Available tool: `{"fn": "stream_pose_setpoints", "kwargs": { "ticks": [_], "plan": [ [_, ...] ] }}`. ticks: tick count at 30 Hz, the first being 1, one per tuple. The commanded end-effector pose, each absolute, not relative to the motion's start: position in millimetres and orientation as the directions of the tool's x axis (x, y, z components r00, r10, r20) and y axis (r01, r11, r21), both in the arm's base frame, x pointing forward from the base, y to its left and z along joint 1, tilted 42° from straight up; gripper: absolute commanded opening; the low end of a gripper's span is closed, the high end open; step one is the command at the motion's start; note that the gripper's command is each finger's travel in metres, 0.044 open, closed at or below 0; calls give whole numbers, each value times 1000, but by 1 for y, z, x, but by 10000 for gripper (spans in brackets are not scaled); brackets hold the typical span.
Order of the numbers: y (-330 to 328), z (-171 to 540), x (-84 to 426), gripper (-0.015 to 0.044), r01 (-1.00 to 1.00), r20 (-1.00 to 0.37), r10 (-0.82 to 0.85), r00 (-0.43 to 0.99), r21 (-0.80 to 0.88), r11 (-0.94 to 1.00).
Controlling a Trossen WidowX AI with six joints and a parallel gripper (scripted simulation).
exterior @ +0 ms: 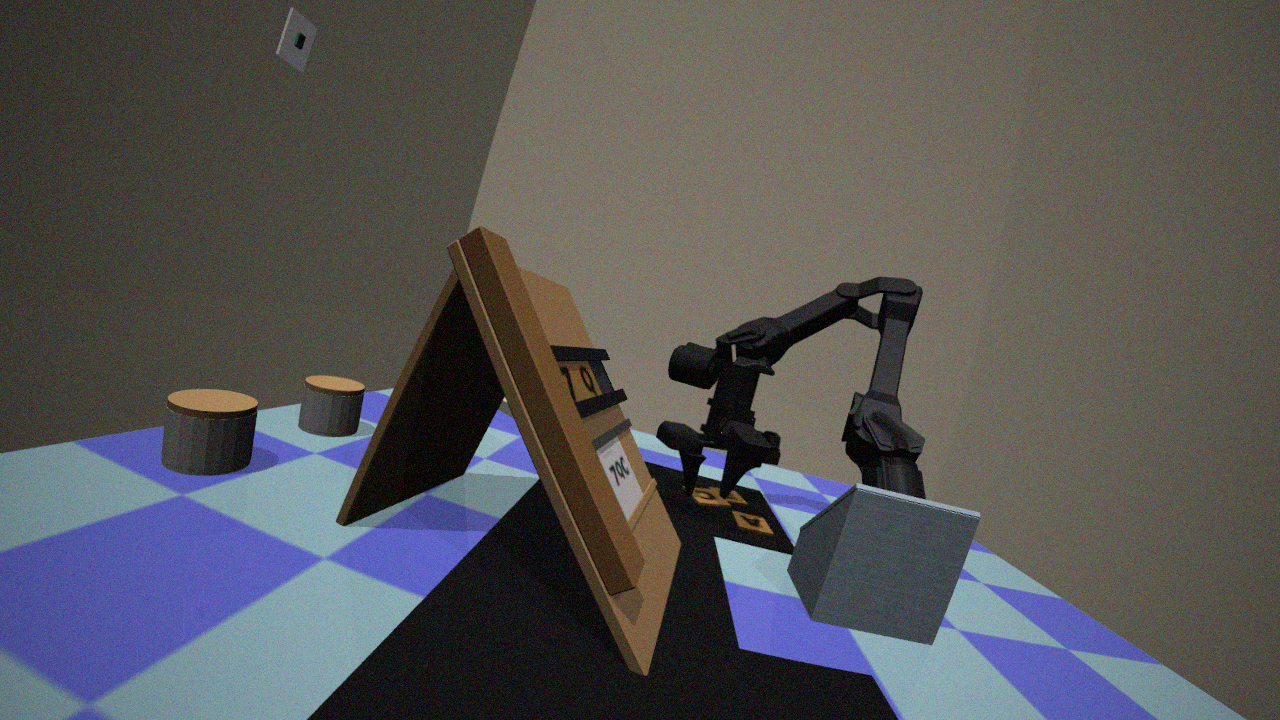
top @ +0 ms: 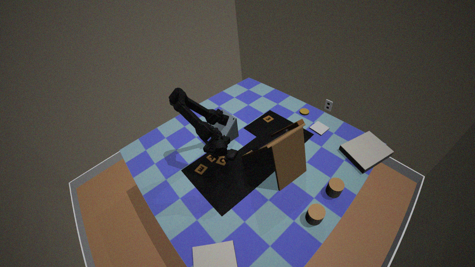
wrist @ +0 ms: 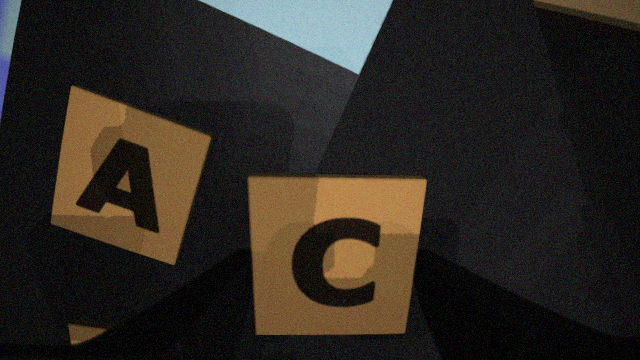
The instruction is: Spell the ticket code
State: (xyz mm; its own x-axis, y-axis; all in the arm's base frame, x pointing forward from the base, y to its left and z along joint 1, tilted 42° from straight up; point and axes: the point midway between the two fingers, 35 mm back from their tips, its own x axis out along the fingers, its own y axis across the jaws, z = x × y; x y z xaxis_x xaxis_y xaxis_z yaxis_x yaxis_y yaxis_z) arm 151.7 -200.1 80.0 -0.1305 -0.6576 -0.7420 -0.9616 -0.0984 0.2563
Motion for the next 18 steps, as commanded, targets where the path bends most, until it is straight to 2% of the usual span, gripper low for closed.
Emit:
{"fn": "stream_pose_setpoints", "kwargs": {
  "ticks": [1,10,18],
  "plan": [
    [-200,81,155,0,-973,-740,-663,-113,216,-76],
    [-197,89,179,0,-997,-721,-693,0,-54,56],
    [-192,97,199,0,-941,-696,-711,101,-298,158]
  ]
}}
